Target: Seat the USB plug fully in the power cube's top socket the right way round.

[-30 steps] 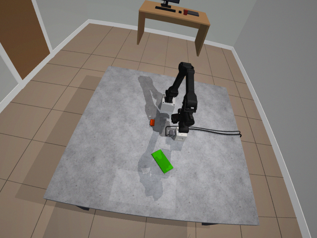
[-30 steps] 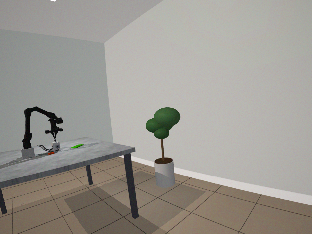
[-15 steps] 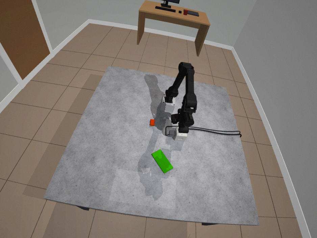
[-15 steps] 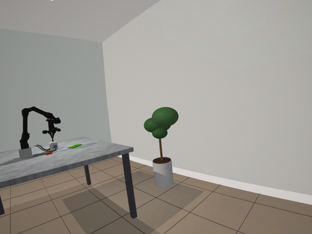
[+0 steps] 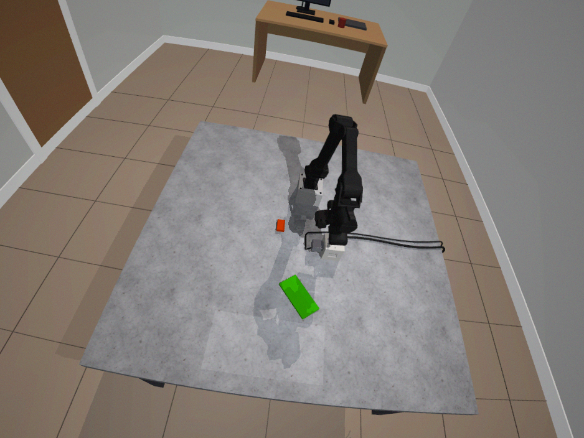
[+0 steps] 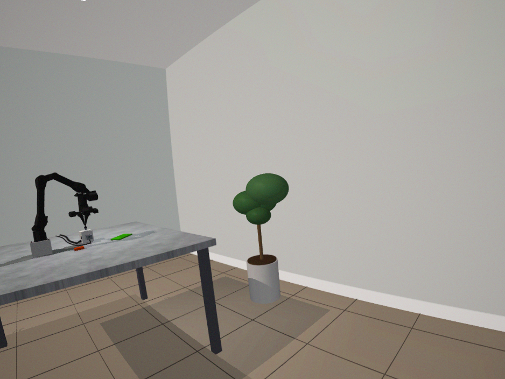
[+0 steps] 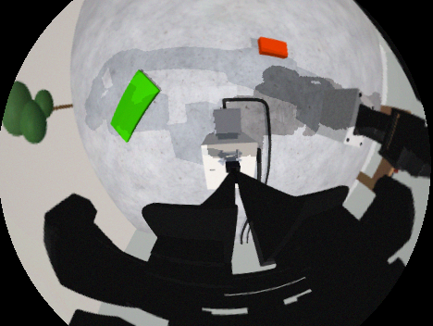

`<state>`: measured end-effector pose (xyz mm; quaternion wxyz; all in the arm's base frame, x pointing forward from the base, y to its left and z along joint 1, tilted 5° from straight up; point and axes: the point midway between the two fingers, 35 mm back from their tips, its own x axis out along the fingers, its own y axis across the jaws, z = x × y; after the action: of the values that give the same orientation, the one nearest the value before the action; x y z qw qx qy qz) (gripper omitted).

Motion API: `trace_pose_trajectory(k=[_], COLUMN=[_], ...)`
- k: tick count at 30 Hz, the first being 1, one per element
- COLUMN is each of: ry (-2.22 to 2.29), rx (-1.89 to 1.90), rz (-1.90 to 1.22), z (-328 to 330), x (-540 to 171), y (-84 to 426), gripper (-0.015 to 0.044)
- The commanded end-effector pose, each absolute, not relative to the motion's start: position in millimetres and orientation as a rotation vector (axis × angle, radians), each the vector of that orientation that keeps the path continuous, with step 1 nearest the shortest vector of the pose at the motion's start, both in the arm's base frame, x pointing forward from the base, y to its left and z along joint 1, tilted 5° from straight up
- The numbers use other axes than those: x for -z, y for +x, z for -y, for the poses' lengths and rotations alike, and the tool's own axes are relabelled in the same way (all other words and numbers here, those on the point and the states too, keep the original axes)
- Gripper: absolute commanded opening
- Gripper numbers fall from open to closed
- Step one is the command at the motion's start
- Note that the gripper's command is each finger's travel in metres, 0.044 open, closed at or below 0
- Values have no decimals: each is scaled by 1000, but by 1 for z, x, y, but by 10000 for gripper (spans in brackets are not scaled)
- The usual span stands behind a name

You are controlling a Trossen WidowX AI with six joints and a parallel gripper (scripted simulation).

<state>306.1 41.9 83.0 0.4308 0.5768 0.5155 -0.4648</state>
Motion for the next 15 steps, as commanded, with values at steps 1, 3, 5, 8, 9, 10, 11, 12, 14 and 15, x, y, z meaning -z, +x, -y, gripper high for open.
trace_pose_trajectory(k=[1, 3, 5, 8, 9, 10, 11, 12, 14, 15], ry=[1436, 1436, 1436, 1436, 1436, 1436, 1436, 1436, 1436, 1436], rx=[1152, 1152, 1152, 1152, 1152, 1152, 1152, 1152, 1152, 1152], rz=[-1291, -1291, -1291, -1291, -1291, -1291, -1291, -1291, -1291, -1291], z=[-43, -43, -43, -43, -43, -43, -43, -43, -43, -43], x=[-82, -82, -82, -81, -81, -81, -81, -81, -80, -80], y=[306, 306, 306, 306, 306, 306, 306, 306, 306, 306], gripper=[0, 0, 0, 0, 0, 0, 0, 0, 0, 0])
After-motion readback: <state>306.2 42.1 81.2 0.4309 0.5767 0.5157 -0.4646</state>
